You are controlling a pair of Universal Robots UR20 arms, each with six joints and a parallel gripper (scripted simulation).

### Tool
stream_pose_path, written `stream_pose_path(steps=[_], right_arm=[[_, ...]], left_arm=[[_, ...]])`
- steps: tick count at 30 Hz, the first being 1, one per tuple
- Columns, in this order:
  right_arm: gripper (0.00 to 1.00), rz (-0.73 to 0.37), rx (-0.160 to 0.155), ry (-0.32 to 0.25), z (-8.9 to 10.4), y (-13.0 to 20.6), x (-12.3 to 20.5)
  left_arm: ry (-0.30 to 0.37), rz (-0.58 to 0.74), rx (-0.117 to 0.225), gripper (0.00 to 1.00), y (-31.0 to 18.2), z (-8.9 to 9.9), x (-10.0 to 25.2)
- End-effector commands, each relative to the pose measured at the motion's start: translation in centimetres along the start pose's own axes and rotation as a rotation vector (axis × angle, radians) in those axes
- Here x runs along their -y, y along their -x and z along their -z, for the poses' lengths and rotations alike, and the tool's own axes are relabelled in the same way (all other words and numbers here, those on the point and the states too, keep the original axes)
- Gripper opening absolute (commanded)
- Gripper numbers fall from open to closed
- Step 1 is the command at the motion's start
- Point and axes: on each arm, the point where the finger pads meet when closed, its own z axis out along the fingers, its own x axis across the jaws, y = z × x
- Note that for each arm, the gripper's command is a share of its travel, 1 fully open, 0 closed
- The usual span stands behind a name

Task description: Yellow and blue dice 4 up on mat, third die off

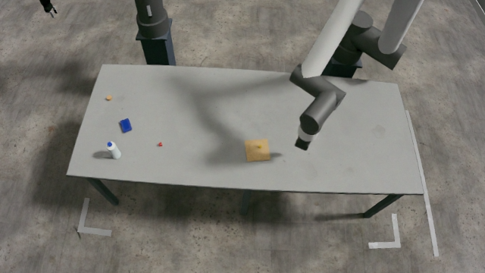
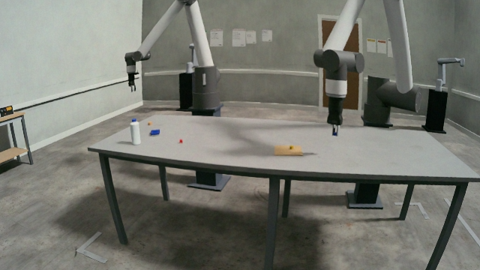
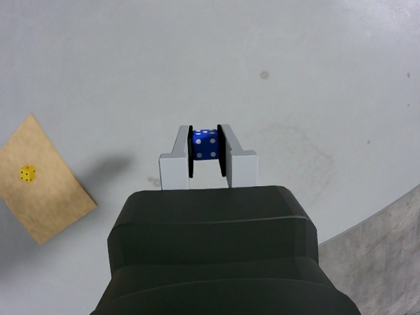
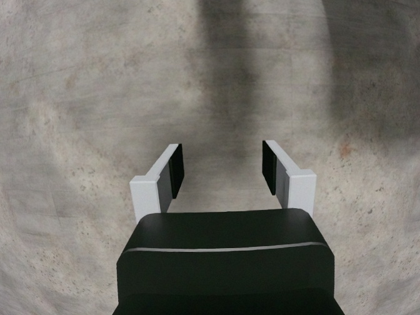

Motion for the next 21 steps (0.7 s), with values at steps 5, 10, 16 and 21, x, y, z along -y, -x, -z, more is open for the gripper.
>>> stream_pose_path(steps=[5, 10, 16, 21], right_arm=[[1.0, 0.0, 0.0, 0.001, 0.1, 0.0, 0.0], [1.0, 0.0, 0.0, 0.001, 0.1, 0.0, 0.0], [1.0, 0.0, 0.0, 0.001, 0.1, 0.0, 0.0], [1.0, 0.0, 0.0, 0.001, 0.1, 0.0, 0.0]], left_arm=[[0.002, -0.103, 0.0, 0.34, 9.1, 0.3, -4.9], [0.002, -0.148, 0.0, 0.34, 13.2, 0.4, -6.7], [0.002, -0.226, 0.0, 0.34, 20.8, 0.5, -9.4], [0.002, -0.251, 0.0, 0.34, 23.2, 0.5, -10.1]])
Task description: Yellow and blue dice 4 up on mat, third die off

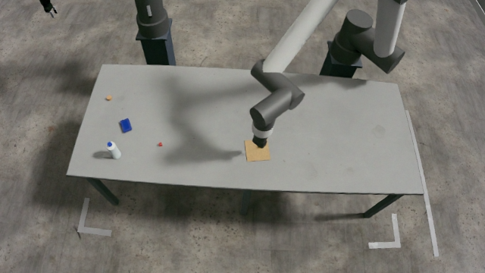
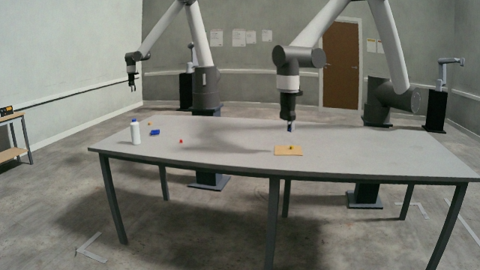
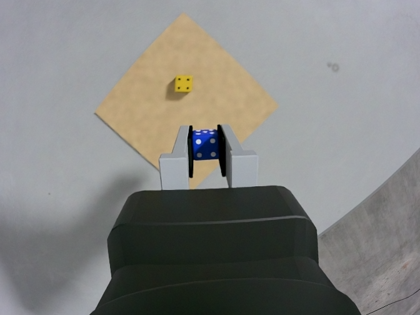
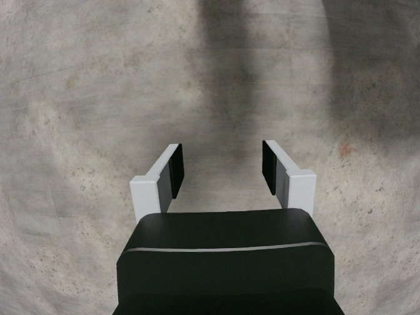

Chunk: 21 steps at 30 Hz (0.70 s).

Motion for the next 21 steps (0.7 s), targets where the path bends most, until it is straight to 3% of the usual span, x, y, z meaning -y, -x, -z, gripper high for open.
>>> stream_pose_path(steps=[1, 16, 21], right_arm=[[1.0, 0.0, 0.0, 0.001, 0.1, 0.0, 0.0], [1.0, 0.0, 0.0, 0.001, 0.1, 0.0, 0.0], [1.0, 0.0, 0.0, 0.001, 0.1, 0.0, 0.0]], left_arm=[[0.0, -0.019, 0.0, 0.34, 1.7, 0.1, -1.3], [0.0, -0.019, 0.0, 0.34, 1.7, -0.2, -1.3], [0.0, -0.019, 0.0, 0.34, 1.7, -1.3, -1.3]])
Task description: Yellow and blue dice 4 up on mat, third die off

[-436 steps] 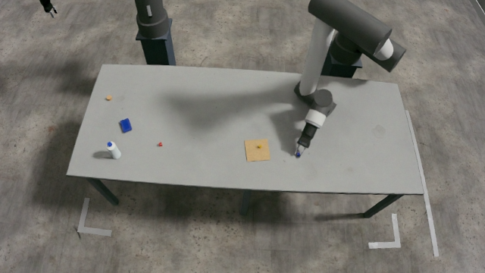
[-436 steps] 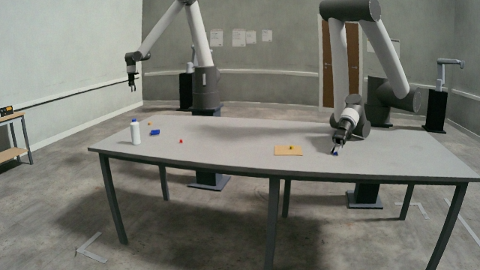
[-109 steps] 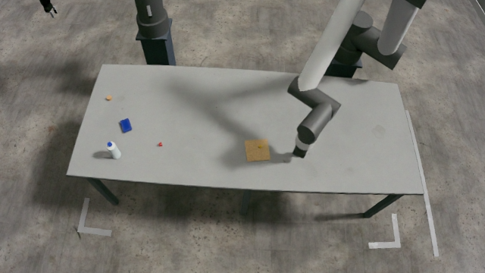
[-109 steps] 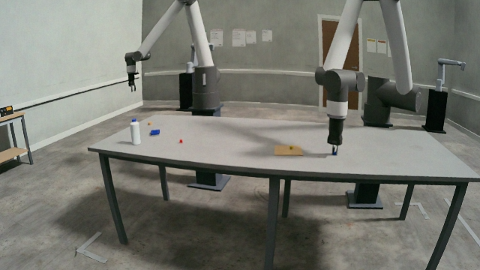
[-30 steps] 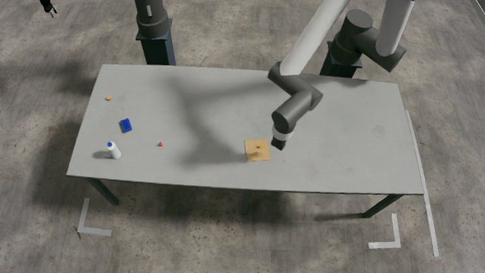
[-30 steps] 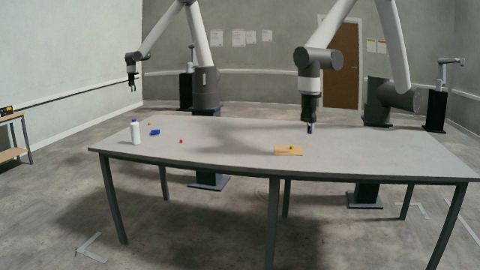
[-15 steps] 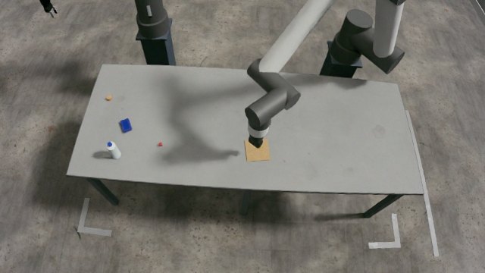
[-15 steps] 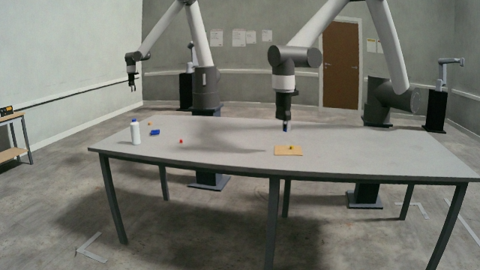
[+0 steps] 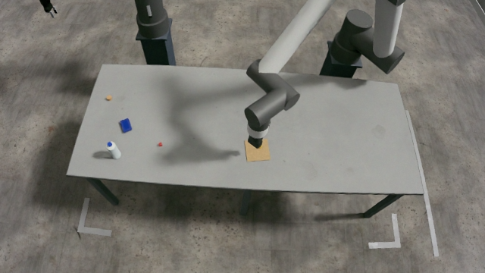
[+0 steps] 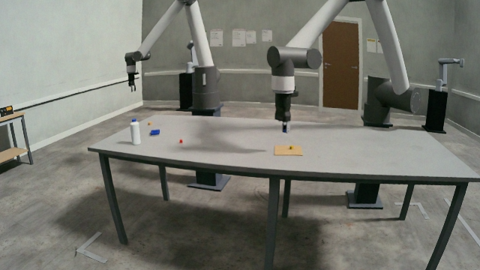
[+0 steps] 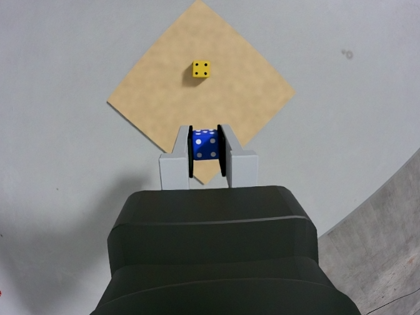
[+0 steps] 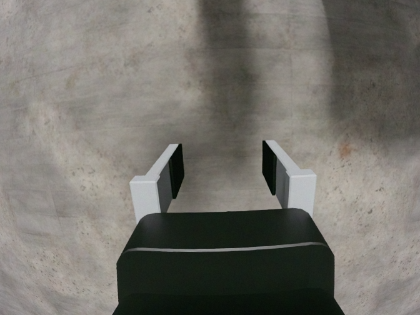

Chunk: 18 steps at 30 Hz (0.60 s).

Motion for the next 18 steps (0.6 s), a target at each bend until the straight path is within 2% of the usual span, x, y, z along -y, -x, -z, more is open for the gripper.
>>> stream_pose_path(steps=[1, 10, 12, 18], right_arm=[[1.0, 0.0, 0.0, 0.001, 0.1, 0.0, 0.0], [1.0, 0.0, 0.0, 0.001, 0.1, 0.0, 0.0], [1.0, 0.0, 0.0, 0.001, 0.1, 0.0, 0.0], [1.0, 0.0, 0.0, 0.001, 0.1, 0.0, 0.0]], left_arm=[[0.001, 0.0, 0.0, 0.34, 0.0, -1.1, 0.0], [0.001, 0.0, 0.0, 0.34, 0.0, -5.3, -0.1], [0.001, 0.0, 0.0, 0.34, 0.0, -5.3, -0.1], [0.001, 0.0, 0.0, 0.34, 0.0, -7.7, -0.1]])
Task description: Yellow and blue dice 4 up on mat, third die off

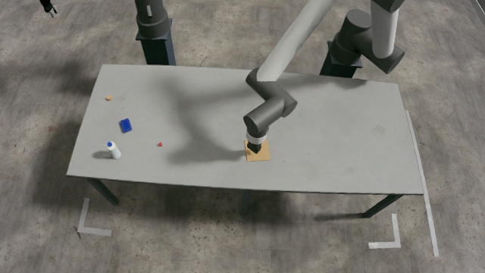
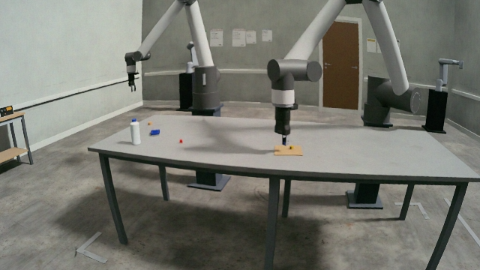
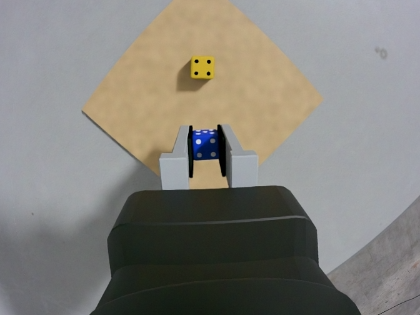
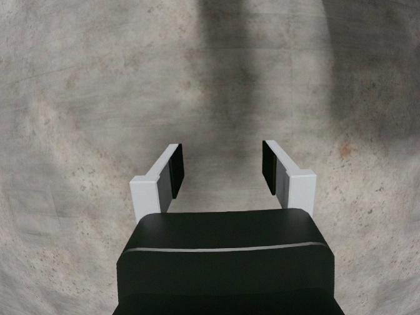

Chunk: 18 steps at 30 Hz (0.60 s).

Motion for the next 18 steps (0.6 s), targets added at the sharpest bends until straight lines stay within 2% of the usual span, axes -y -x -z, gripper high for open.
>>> stream_pose_path(steps=[1, 7, 18], right_arm=[[1.0, 0.0, 0.0, 0.001, 0.06, -0.01, -0.04], [1.0, 0.0, 0.0, 0.001, 0.06, -0.01, -0.04], [1.0, 0.0, 0.0, 0.001, 0.06, -0.01, -0.04]], left_arm=[[0.002, 0.0, 0.0, 0.34, 0.02, -1.61, -0.1], [0.002, 0.0, 0.0, 0.34, 0.02, -2.51, -0.11], [0.002, 0.0, 0.0, 0.34, 0.02, -2.56, -0.11]])
